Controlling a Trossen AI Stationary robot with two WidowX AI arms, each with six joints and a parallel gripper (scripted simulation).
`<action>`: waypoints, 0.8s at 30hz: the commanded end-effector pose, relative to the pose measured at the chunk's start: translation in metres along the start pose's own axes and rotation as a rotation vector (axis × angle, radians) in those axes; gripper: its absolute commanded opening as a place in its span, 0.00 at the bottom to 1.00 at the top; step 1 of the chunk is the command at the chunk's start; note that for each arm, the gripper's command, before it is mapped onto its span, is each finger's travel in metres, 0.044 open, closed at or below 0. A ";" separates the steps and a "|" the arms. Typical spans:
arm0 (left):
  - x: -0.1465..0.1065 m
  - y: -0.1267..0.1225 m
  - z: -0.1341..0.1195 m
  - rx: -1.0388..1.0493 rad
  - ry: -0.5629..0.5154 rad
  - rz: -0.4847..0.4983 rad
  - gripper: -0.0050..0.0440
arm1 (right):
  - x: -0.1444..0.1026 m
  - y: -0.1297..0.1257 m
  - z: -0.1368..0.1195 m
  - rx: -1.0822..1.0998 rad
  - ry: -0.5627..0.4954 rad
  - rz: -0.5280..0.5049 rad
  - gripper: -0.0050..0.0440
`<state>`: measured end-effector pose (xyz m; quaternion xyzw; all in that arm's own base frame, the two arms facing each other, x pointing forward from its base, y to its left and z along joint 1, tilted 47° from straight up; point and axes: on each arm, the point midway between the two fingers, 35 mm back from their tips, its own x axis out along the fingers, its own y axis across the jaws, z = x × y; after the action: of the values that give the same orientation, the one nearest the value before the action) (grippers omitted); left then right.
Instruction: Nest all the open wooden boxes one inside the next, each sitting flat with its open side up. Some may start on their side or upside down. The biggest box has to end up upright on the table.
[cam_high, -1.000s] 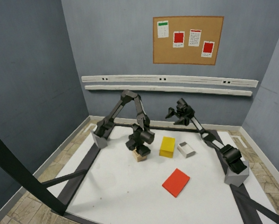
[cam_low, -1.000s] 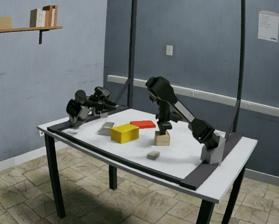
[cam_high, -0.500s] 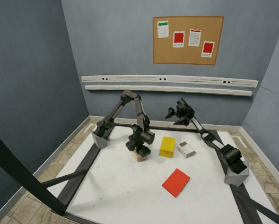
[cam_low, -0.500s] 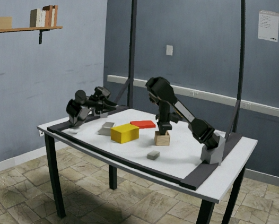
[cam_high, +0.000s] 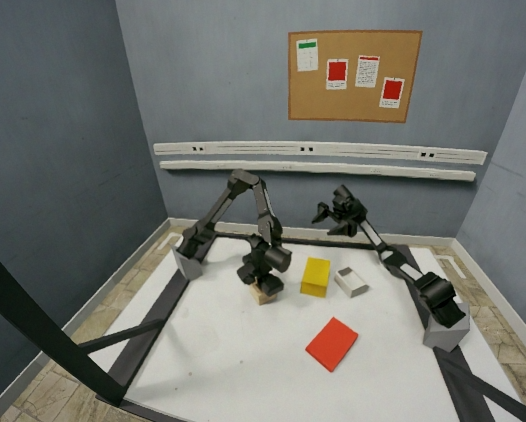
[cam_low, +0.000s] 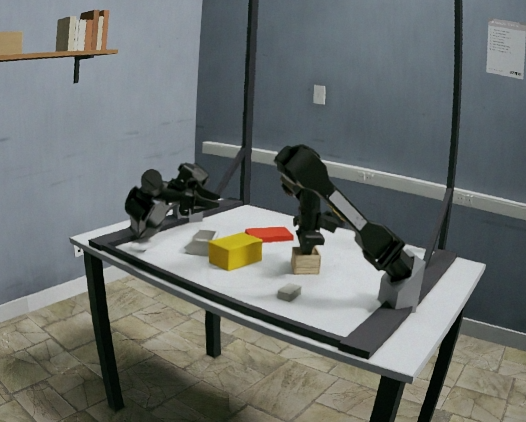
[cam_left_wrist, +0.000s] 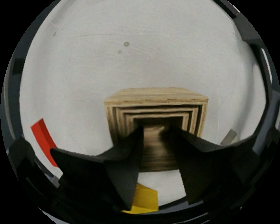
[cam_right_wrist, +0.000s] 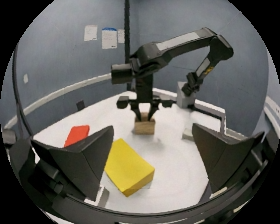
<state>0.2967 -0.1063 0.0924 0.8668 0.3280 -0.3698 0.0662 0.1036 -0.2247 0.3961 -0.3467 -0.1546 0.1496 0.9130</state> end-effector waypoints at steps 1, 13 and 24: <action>-0.003 0.001 -0.003 -0.009 0.003 0.011 0.33 | 0.005 0.002 0.009 -0.029 0.006 0.013 0.92; -0.003 0.001 -0.003 -0.009 0.003 0.011 0.20 | 0.005 0.002 0.009 -0.029 0.006 0.013 0.92; -0.003 0.001 -0.003 -0.009 0.003 0.011 0.10 | 0.005 0.002 0.009 -0.029 0.006 0.013 0.92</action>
<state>0.2967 -0.1063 0.0924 0.8668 0.3280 -0.3698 0.0662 0.1036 -0.2247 0.3961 -0.3467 -0.1546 0.1496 0.9130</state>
